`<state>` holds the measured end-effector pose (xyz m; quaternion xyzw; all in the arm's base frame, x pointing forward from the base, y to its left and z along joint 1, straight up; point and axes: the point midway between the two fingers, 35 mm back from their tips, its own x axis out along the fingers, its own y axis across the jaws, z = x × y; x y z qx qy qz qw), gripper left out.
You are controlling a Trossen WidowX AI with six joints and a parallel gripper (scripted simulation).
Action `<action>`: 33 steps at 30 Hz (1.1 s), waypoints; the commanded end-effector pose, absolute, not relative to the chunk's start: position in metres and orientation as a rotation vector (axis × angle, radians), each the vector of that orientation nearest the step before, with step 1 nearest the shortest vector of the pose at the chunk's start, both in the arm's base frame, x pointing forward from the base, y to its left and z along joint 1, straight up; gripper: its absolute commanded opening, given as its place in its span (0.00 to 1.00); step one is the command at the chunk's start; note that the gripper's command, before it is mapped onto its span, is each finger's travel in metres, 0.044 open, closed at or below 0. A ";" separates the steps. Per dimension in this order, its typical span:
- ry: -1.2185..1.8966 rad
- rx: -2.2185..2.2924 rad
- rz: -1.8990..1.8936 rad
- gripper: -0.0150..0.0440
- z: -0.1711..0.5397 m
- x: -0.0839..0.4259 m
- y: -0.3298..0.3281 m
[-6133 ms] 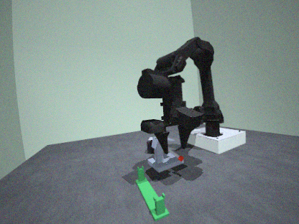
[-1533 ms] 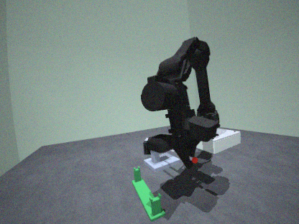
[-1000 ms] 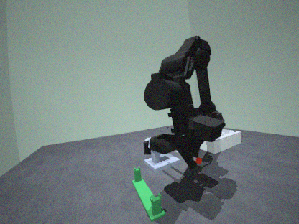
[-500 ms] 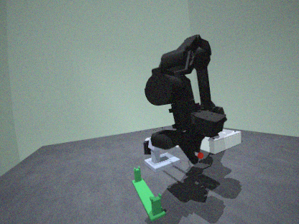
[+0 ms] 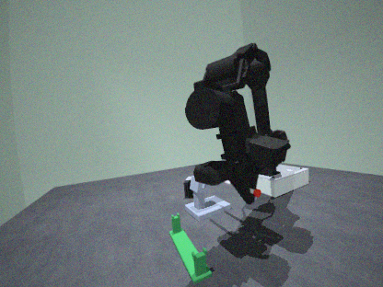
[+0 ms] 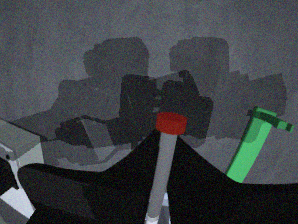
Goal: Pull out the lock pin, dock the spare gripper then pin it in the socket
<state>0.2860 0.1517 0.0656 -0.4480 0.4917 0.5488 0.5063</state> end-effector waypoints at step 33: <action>1.200 -1.032 1.266 0.25 0.083 0.377 0.188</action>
